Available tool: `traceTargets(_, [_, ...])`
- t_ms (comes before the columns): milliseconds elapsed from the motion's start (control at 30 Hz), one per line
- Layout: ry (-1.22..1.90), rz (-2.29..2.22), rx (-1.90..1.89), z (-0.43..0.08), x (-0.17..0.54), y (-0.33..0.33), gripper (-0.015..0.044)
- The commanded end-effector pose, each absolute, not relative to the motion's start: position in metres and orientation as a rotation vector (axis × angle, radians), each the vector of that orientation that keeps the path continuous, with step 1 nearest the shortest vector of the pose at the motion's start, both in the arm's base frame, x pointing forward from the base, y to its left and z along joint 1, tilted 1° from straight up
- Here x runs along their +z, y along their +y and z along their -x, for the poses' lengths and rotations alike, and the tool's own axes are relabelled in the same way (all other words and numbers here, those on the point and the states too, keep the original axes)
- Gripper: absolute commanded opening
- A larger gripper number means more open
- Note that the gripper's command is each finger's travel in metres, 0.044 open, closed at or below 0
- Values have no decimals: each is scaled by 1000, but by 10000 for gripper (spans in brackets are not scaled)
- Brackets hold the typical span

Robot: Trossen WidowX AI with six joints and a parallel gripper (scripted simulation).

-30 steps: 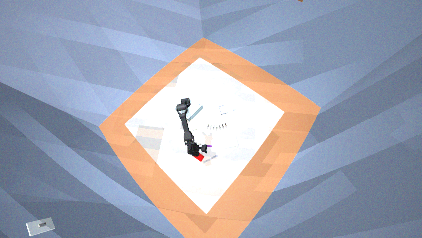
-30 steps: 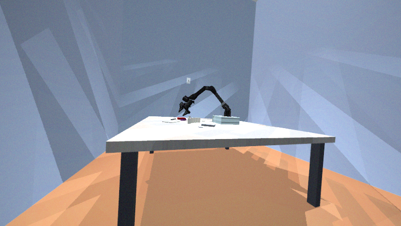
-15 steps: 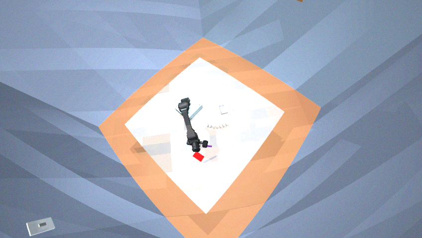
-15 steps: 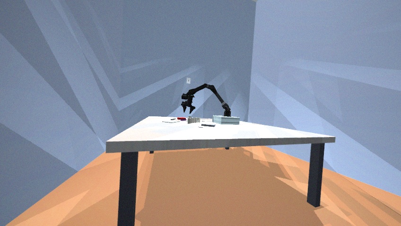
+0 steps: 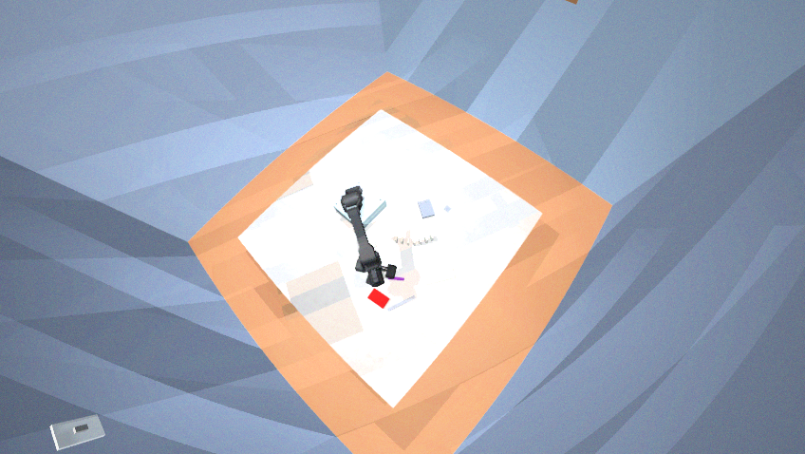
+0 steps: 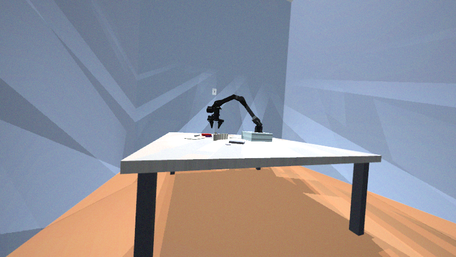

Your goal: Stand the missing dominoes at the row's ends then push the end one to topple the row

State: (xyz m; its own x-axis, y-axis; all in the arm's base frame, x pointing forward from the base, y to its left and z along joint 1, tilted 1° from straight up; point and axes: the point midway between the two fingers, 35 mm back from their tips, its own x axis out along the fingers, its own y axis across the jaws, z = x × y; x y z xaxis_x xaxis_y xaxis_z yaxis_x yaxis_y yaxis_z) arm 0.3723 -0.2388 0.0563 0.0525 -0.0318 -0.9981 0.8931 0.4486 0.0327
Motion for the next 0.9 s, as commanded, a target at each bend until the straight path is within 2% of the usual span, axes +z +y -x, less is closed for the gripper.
traceTargets(0, [1357,-856,-863,-369,16,-237,440])
traceTargets(600, [1357,-856,-863,-369,-5,-237,440])
traceTargets(867, [1357,-856,-863,-369,-5,-237,230])
